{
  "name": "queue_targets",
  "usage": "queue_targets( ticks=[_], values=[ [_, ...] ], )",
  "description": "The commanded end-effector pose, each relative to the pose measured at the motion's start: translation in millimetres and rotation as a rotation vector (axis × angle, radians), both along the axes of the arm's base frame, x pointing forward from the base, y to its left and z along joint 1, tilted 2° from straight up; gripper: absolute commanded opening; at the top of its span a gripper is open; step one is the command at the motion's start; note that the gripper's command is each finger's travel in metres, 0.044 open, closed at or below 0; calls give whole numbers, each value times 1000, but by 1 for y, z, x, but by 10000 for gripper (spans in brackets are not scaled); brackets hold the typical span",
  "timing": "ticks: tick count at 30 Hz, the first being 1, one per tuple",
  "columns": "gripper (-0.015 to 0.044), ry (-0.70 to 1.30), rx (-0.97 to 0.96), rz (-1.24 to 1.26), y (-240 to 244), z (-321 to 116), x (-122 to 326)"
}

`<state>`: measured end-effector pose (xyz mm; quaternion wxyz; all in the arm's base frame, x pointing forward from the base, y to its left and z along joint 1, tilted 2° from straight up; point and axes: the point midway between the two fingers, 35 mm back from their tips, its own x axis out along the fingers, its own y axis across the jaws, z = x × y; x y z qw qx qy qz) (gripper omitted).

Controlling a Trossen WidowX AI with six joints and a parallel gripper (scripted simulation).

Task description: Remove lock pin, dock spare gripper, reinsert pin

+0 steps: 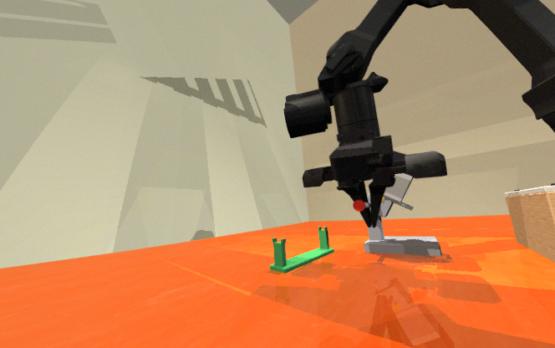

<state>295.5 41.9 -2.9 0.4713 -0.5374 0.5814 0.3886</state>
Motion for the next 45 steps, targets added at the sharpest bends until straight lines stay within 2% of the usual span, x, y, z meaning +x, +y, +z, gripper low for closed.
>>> queue_targets(
  ticks=[1, 45],
  values=[
    [0, 2, -6, 5, -3, -1, -1],
    [0, -13, -9, 7, -21, -1, -4]
  ],
)
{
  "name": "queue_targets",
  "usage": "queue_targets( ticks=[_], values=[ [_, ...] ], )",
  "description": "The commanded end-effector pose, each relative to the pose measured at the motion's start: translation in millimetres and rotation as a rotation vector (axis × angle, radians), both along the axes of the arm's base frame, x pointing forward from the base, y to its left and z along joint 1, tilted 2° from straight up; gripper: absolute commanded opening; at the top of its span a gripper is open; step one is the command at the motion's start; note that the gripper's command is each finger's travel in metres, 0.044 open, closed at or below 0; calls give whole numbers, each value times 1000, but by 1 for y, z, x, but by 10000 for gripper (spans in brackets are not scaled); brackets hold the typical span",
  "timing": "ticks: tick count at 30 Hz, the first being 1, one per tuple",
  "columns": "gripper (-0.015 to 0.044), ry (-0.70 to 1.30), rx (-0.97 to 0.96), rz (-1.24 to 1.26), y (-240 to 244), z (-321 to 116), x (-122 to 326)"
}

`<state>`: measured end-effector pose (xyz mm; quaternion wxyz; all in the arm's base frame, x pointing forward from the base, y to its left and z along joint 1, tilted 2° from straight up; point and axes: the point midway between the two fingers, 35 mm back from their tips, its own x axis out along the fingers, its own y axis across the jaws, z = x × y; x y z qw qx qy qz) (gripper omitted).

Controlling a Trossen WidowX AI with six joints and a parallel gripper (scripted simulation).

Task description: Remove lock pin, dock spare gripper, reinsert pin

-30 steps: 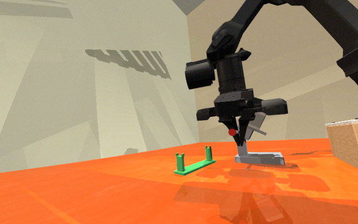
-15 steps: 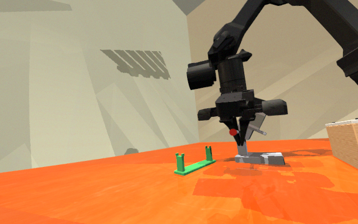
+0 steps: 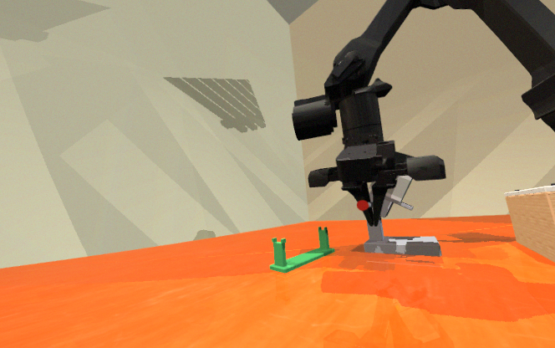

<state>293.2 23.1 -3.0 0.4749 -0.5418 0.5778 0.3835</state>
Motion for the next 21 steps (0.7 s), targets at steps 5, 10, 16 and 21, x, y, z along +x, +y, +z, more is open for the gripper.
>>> queue_targets(
  ticks=[5, 10, 16, 21],
  values=[
    [0, 1, -6, 5, -5, -1, -2],
    [0, -1, -6, 6, -7, -1, -3],
    [0, -4, -6, 6, -10, -1, -3],
    [0, -6, -6, 6, -12, -1, -3]
  ],
)
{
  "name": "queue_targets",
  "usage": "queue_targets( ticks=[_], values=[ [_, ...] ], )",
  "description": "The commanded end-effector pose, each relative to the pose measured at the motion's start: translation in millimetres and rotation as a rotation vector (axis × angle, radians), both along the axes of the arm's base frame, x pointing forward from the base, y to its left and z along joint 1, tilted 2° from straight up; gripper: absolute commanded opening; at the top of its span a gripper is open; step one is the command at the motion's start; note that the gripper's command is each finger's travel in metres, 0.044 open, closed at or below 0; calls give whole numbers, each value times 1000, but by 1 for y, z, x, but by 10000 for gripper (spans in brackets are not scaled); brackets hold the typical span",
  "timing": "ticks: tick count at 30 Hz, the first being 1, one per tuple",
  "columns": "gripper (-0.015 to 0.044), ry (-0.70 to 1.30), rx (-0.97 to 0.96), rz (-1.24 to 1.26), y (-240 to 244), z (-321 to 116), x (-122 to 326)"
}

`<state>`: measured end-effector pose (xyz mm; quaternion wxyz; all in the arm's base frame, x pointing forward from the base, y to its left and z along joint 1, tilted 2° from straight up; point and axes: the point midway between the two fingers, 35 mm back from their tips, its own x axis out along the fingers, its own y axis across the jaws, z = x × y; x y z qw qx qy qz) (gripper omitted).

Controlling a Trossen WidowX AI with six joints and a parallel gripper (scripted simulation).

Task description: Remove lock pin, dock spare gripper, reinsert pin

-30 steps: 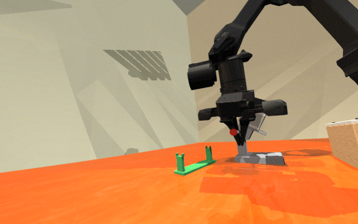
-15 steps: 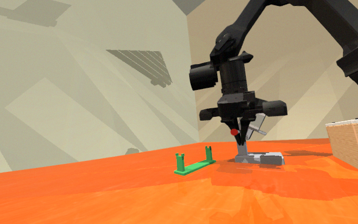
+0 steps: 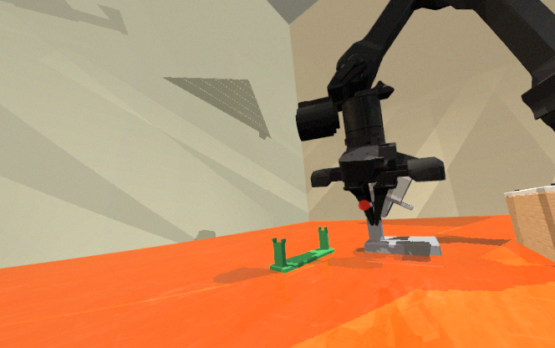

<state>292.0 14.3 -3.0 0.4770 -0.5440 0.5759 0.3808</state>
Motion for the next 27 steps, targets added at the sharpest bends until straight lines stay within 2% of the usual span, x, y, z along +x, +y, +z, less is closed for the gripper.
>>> queue_targets(
  ticks=[1, 22, 27],
  values=[
    [0, 2, -5, 5, -4, -1, -2],
    [0, -7, -6, 5, -11, -1, -3],
    [131, -11, -1, 0, -10, 0, -1]
  ],
)
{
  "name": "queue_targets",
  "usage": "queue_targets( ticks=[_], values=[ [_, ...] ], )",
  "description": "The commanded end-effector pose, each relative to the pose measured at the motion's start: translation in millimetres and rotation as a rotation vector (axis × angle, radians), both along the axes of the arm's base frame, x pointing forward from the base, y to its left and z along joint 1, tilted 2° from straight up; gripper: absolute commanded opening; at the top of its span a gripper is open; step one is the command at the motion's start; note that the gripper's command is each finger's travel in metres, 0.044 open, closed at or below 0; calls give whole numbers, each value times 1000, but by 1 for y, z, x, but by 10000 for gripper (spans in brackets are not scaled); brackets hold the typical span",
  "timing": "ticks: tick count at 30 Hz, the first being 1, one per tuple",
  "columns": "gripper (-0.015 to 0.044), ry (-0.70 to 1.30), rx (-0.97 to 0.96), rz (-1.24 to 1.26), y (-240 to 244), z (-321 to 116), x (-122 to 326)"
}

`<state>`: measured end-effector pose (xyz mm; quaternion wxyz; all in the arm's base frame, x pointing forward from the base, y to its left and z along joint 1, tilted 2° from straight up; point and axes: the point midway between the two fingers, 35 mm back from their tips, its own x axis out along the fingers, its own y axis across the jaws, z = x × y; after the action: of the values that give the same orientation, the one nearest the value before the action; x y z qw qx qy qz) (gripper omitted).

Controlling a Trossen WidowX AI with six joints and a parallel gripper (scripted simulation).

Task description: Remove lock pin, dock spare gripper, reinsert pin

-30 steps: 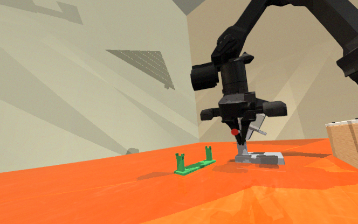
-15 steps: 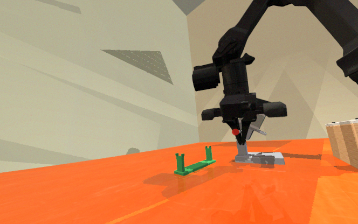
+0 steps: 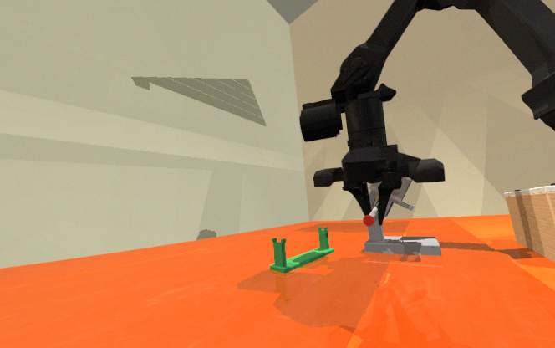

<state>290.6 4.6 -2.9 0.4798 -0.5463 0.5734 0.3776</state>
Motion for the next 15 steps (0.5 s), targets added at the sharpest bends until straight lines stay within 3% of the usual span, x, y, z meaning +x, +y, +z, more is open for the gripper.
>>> queue_targets(
  ticks=[1, 3, 15],
  values=[
    [157, 0, 0, 0, 0, 0, 0],
    [200, 0, 0, 0, 0, 0, 0],
    [200, 10, -1, 3, 11, 12, -1]
  ],
)
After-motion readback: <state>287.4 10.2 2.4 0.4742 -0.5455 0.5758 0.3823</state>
